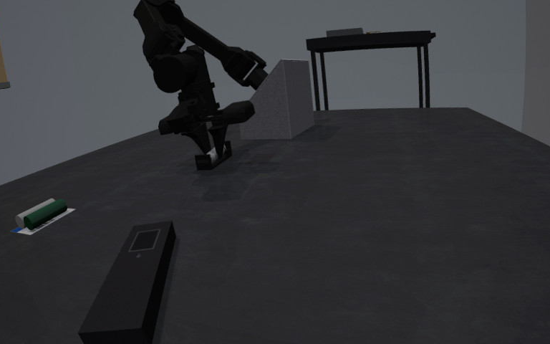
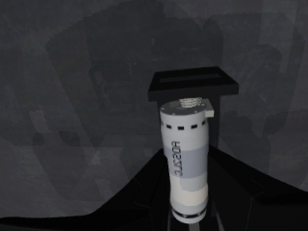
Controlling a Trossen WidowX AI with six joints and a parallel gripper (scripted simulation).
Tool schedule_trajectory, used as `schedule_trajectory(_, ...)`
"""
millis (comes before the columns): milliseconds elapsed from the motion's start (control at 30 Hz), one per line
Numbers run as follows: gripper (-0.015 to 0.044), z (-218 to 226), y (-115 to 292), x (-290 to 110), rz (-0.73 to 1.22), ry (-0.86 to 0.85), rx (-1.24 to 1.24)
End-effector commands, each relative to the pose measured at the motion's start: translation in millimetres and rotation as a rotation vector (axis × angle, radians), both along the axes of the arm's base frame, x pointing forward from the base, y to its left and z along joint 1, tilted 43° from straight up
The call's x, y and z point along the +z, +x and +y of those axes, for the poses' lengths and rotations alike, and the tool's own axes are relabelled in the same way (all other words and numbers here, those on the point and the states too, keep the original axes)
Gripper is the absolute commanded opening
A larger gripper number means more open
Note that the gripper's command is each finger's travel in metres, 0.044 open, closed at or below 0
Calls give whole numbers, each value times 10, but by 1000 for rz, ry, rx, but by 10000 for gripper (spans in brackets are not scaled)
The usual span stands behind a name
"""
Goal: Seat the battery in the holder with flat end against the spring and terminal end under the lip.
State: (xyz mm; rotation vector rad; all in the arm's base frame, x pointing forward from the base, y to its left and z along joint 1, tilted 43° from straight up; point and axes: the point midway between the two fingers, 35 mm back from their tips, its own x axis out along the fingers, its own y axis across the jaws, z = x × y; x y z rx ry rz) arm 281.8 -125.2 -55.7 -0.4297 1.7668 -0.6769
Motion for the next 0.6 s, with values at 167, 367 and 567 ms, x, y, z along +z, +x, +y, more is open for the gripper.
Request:
schedule_trajectory(167,69,-26,-8,3,-36,-6,28)
schedule_trajectory(367,69,-29,-20,6,-57,-4,44)
schedule_trajectory(567,69,-31,-28,8,-71,-2,55)
